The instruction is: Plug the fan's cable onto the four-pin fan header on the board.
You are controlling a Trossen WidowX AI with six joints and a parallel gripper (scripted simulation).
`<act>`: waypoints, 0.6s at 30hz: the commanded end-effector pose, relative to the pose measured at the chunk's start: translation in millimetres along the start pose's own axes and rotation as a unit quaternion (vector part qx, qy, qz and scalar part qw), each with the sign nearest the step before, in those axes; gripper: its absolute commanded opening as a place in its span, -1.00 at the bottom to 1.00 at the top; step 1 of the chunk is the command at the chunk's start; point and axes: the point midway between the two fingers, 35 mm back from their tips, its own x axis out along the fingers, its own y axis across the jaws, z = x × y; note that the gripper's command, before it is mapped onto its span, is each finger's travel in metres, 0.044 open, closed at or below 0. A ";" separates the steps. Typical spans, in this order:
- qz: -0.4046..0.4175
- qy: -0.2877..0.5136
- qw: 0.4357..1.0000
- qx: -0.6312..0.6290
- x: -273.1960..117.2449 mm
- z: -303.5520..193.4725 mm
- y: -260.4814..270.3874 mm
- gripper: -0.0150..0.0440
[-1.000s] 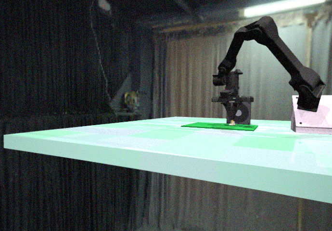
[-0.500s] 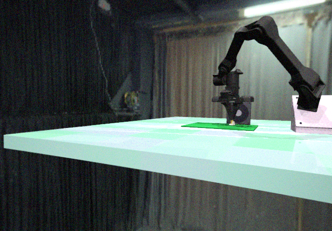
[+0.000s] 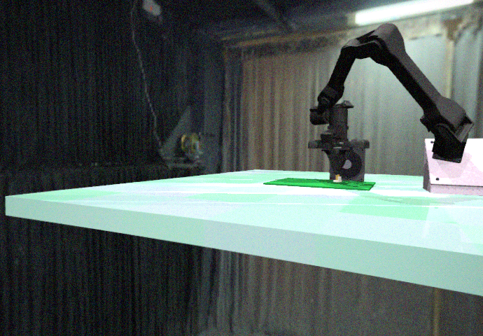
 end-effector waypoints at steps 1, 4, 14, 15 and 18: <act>-0.002 -0.001 1.000 -0.002 -0.7 0.1 -2.1 -0.49; -0.002 -0.001 1.000 -0.003 -0.8 0.3 -2.4 -0.49; -0.002 -0.001 1.000 -0.004 -0.7 1.1 -1.5 -0.49; -0.002 -0.001 1.000 -0.004 -0.7 1.1 -1.5 -0.49; -0.002 -0.001 1.000 -0.004 -0.7 1.2 -1.2 -0.49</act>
